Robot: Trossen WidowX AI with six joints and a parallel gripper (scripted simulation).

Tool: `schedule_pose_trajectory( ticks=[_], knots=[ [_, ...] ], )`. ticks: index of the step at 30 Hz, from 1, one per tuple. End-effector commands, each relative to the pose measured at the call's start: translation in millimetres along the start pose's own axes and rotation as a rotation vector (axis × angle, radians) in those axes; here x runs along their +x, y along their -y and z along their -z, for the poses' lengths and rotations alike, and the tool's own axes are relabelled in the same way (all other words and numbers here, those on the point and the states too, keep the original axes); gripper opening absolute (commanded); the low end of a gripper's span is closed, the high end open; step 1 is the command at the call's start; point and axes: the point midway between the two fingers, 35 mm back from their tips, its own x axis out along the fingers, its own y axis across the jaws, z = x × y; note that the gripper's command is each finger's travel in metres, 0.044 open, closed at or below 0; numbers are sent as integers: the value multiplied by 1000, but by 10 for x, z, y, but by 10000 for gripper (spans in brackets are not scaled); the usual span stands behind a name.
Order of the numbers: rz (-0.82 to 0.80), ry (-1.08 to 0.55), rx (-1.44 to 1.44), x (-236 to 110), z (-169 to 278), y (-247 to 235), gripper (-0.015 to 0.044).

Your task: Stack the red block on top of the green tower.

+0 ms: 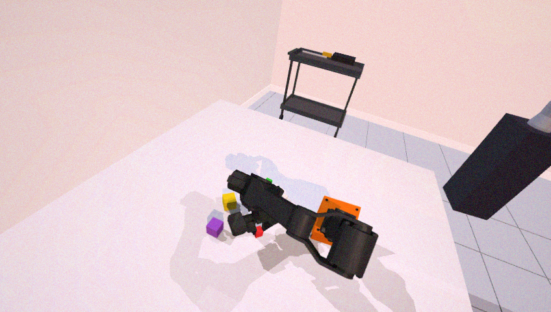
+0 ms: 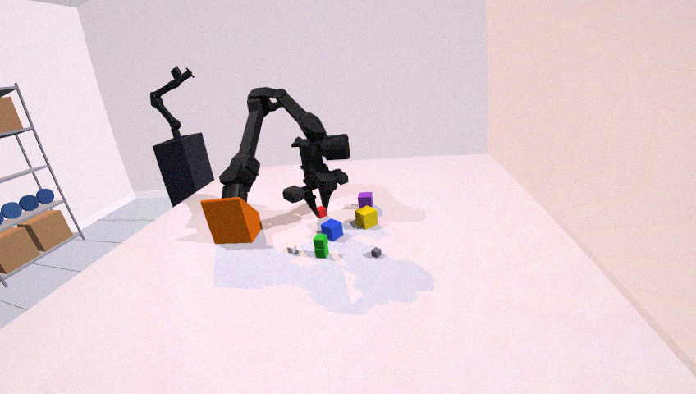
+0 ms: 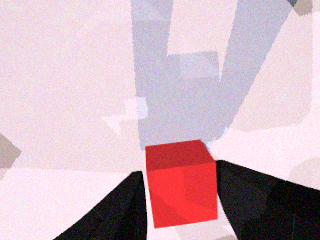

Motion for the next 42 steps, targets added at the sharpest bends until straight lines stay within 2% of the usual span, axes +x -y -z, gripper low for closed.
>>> schedule_pose_trajectory(
  ticks=[1,7,9,34,42],
  knots=[
    [-2,-4,3,1,5,-1,85],
    [-2,-4,3,1,5,-1,45],
    [-2,-3,3,-23,3,-1,0],
    [2,-1,5,-1137,-13,5,0],
    [2,-1,5,-1168,-15,4,0]
  ],
)
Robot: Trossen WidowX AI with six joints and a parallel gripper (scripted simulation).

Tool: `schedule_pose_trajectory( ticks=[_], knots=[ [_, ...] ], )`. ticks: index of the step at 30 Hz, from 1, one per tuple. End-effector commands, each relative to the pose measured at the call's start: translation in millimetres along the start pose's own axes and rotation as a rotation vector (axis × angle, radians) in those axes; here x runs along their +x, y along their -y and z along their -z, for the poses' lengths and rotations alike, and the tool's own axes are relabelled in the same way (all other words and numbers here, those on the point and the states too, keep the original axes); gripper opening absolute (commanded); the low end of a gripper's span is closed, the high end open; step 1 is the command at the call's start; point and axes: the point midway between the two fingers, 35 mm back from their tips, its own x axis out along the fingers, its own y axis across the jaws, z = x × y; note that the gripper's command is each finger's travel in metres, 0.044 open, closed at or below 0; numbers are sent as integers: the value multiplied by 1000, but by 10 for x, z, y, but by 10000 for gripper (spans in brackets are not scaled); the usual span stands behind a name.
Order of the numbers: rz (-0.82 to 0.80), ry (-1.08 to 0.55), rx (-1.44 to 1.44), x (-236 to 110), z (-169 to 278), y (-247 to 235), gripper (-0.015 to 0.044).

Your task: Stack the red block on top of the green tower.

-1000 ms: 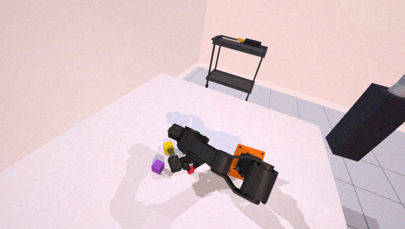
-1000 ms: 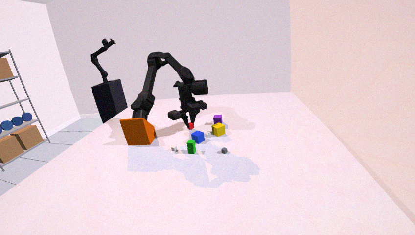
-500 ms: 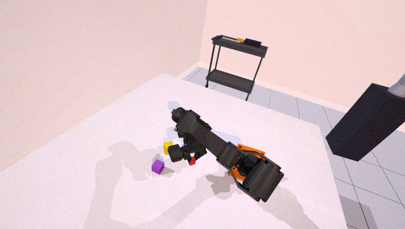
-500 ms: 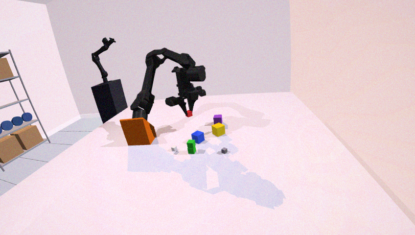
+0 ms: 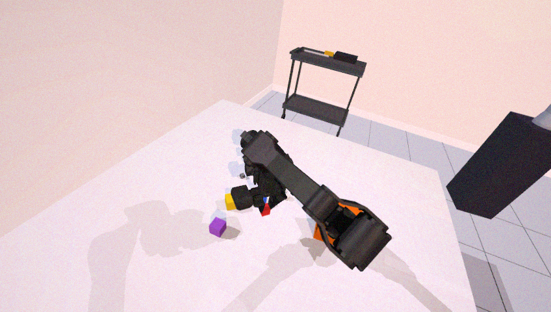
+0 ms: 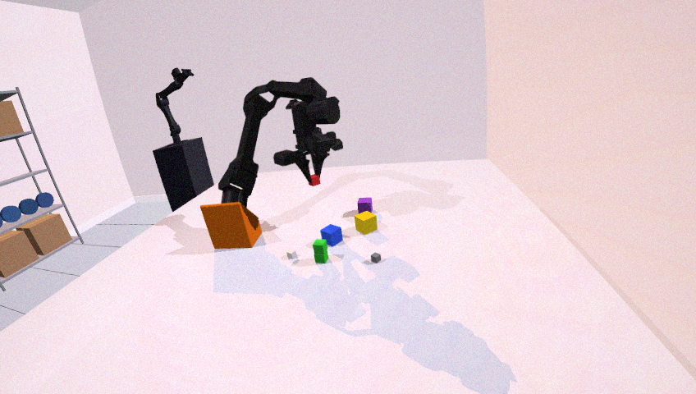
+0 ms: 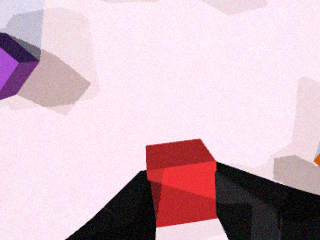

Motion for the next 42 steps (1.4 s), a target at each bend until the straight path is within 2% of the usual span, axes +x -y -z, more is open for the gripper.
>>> schedule_pose_trajectory(
  ticks=[1,20,42],
  knots=[
    [4,3,-4,-31,-40,4,0],
    [12,17,-3,-118,-892,374,0],
    [9,14,-8,-58,-1723,1088,0]
  ],
)
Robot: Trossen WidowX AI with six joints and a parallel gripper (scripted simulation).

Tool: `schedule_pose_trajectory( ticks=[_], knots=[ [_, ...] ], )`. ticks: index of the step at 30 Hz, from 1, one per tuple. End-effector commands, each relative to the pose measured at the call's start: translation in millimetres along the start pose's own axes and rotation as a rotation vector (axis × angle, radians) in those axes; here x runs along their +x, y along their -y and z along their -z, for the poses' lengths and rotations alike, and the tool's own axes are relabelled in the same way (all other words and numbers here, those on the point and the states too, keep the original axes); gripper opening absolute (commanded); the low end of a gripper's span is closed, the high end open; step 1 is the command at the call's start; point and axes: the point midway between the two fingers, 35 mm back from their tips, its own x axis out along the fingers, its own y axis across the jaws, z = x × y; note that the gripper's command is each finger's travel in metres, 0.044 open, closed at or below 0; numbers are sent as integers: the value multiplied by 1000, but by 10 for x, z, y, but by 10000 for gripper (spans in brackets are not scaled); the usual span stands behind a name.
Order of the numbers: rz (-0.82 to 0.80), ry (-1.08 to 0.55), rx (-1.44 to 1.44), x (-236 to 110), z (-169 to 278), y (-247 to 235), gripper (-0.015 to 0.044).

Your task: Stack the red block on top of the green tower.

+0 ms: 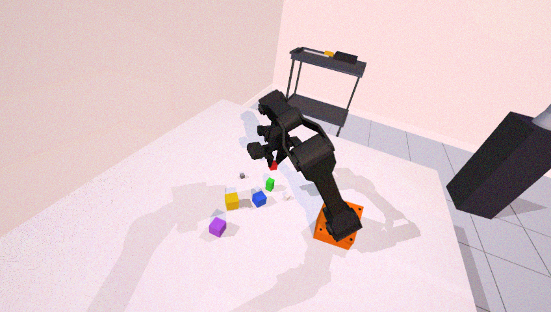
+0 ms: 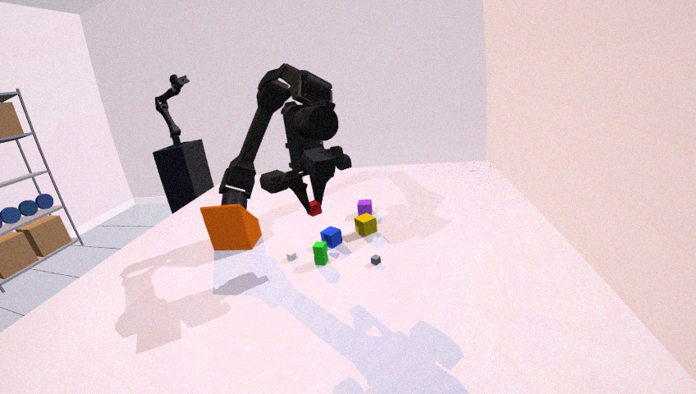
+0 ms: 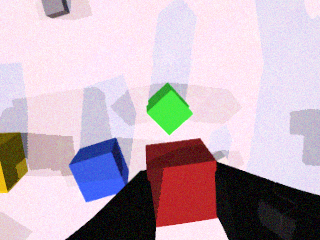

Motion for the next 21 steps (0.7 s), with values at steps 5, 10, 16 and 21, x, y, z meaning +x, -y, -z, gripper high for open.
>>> schedule_pose_trajectory(
  ticks=[5,10,16,21],
  knots=[
    [3,1,-5,89,-94,87,0],
    [2,0,-6,335,-93,84,0],
    [1,0,-6,434,-88,60,0],
    [1,0,-6,627,-88,58,0]
  ],
)
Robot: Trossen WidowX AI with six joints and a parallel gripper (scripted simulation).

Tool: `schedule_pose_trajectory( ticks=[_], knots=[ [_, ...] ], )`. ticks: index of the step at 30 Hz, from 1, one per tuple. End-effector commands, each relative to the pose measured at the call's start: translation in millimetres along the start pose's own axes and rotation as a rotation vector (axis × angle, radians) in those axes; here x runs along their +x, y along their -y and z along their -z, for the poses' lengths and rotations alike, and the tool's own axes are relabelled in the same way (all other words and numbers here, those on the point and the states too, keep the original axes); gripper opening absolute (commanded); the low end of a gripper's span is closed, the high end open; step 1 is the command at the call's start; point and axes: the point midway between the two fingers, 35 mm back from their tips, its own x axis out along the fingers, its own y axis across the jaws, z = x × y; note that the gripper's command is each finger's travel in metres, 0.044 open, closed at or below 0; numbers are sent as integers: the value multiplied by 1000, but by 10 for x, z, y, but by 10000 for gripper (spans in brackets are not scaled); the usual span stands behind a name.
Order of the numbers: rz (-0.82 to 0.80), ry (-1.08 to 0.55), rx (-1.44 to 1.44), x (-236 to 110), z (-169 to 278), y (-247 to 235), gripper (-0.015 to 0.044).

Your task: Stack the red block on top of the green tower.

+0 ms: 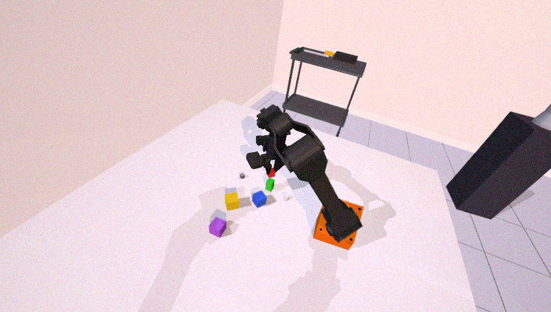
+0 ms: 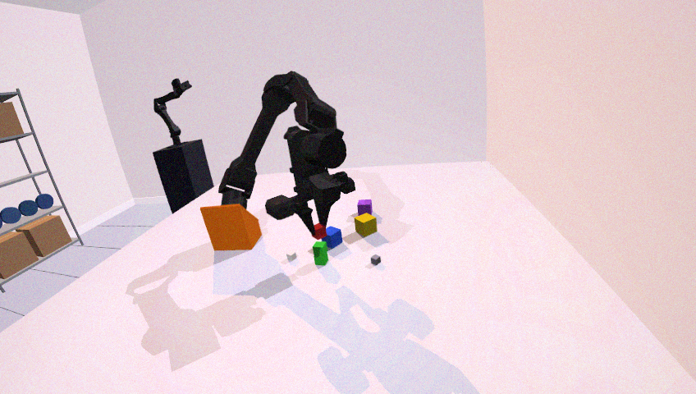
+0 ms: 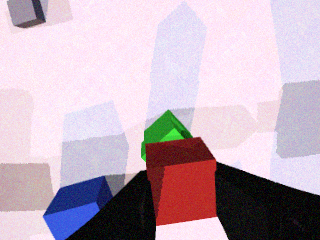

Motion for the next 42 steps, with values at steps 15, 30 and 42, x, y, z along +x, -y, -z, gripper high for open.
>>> schedule_pose_trajectory(
  ticks=[15,30,42],
  knots=[
    [-4,-15,9,222,37,7,0],
    [-4,-15,9,232,37,7,0],
    [0,-16,8,221,40,12,105]
  ],
)
